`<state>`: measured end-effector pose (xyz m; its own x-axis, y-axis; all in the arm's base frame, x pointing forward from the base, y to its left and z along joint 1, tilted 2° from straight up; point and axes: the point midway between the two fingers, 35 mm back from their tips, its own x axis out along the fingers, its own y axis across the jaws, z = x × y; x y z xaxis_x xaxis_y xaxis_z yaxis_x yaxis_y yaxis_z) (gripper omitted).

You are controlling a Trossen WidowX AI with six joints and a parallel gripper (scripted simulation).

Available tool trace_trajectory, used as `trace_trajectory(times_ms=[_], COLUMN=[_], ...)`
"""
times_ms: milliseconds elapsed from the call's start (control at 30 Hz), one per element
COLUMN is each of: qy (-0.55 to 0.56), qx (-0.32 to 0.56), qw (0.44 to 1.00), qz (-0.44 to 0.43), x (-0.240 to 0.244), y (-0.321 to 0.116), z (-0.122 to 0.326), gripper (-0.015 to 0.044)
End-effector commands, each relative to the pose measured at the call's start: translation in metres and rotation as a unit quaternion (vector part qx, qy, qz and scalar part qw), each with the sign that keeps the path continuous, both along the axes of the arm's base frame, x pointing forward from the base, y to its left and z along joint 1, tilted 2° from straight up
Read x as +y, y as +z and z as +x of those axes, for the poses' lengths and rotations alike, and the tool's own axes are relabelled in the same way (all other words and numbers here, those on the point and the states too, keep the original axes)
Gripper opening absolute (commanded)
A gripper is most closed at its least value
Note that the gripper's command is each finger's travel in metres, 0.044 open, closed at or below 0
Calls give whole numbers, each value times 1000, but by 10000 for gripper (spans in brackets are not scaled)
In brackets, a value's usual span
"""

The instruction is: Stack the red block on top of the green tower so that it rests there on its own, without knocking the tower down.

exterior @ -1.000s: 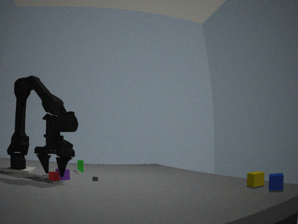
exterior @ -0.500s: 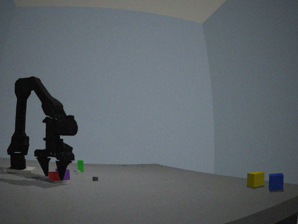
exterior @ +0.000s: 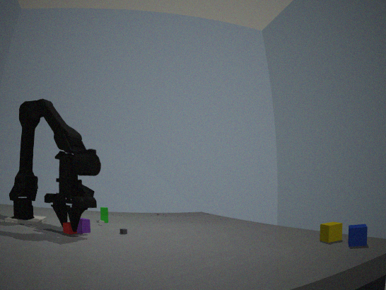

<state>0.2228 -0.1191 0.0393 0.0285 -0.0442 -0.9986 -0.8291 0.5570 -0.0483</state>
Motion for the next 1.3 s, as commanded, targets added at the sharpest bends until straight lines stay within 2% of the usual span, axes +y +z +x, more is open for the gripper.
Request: trace_trajectory(times_ms=[0,233,333,1067,1267], qy=[2,2,2,2,3], qx=[-1,-1,-1,-1,-1], qw=[1000,1000,1000,1000,1000], qz=[1,1,1,1,1], x=[0,0,0,4,4], y=[0,0,6,112,118], z=[0,0,0,-3,-3], gripper=[125,78,0,0,0])
